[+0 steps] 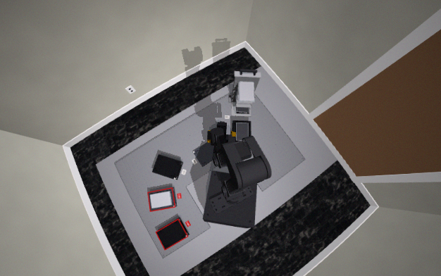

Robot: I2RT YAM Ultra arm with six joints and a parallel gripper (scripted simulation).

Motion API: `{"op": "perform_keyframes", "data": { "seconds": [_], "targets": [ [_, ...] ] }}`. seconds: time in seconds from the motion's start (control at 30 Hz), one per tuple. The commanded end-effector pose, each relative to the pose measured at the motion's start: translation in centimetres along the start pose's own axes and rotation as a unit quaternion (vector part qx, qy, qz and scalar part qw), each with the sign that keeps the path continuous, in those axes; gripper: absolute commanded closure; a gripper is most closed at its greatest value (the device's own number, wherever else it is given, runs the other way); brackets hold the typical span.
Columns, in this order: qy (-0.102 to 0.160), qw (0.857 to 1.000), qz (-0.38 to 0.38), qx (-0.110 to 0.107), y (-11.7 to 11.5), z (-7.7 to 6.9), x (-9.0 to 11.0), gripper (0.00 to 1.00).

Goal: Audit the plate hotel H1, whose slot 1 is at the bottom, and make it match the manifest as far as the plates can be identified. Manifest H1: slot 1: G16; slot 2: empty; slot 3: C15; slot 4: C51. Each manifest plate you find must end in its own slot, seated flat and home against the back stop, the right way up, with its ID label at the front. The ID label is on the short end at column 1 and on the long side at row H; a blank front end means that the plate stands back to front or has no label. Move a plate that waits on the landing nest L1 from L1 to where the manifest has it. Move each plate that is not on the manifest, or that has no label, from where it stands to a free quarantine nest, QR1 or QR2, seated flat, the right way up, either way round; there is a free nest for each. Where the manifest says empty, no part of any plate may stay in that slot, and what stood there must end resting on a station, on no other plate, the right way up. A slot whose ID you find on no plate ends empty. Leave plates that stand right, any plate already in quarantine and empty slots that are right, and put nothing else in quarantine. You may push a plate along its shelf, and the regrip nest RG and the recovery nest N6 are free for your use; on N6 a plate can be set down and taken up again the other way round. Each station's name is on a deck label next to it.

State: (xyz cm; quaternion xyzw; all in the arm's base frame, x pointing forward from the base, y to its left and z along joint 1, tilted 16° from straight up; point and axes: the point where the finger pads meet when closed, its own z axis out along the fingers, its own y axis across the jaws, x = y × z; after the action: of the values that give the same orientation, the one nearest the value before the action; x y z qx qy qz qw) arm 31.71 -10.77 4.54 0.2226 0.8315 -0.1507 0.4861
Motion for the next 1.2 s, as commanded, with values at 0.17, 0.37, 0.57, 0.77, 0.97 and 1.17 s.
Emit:
{"op": "perform_keyframes", "data": {
  "seconds": [0.17,0.37,0.57,0.77,0.97,1.17],
  "targets": [
    [-0.006,1.000,-0.010,-0.019,-1.0,0.5,-1.1,0.00],
    [-0.007,1.000,-0.010,-0.019,-2.8,1.2,-1.7,0.00],
    [-0.007,1.000,-0.011,-0.018,-4.7,1.6,-2.2,0.00],
    [-0.007,1.000,-0.011,-0.018,-6.0,1.9,-2.4,0.00],
    [-0.007,1.000,-0.011,-0.018,-8.0,2.2,-2.7,0.00],
    [-0.007,1.000,-0.012,-0.018,-9.9,2.6,-3.0,0.00]
  ]
}}
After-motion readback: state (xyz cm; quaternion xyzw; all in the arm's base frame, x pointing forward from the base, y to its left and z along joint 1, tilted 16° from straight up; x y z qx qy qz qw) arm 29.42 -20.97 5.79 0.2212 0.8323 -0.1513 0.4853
